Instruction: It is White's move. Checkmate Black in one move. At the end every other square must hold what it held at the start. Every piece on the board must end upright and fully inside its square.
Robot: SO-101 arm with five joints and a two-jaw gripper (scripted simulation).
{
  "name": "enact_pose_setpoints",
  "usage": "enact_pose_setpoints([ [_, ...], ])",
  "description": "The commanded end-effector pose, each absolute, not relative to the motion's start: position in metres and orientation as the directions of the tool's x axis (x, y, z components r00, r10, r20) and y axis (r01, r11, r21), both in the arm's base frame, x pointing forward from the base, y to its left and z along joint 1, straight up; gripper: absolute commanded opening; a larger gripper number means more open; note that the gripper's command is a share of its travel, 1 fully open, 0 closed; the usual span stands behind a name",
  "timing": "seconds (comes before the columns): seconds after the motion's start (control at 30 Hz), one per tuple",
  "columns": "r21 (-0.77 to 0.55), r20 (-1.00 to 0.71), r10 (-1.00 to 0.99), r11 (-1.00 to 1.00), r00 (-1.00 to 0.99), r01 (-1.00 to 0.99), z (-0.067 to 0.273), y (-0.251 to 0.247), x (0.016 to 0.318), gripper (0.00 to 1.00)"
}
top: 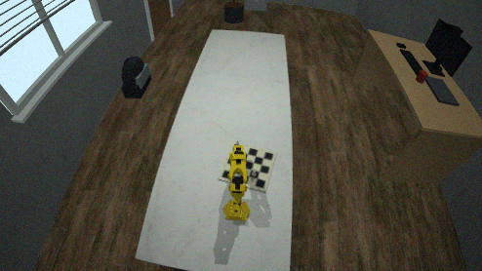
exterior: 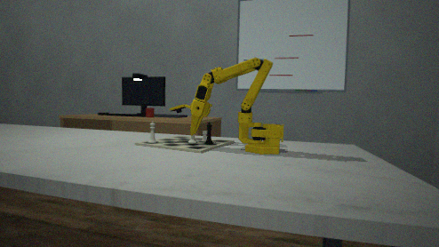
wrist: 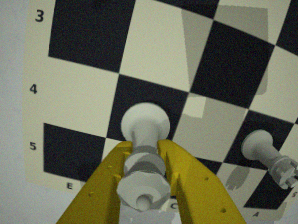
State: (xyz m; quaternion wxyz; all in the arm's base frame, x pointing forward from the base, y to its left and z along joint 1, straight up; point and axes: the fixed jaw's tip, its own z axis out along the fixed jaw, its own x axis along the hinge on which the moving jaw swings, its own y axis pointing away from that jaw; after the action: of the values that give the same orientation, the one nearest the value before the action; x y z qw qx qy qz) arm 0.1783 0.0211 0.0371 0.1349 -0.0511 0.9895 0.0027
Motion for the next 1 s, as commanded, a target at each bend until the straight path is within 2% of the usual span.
enact_pose_setpoints([
  [0.0,-0.005,-0.278,-0.098,0.995,-0.955,-0.1,0.0369,0.0226,0.1777,0.0],
  [0.97,-0.005,-0.279,-0.097,0.995,-0.955,-0.099,0.0453,0.0229,0.1829,0.0],
])
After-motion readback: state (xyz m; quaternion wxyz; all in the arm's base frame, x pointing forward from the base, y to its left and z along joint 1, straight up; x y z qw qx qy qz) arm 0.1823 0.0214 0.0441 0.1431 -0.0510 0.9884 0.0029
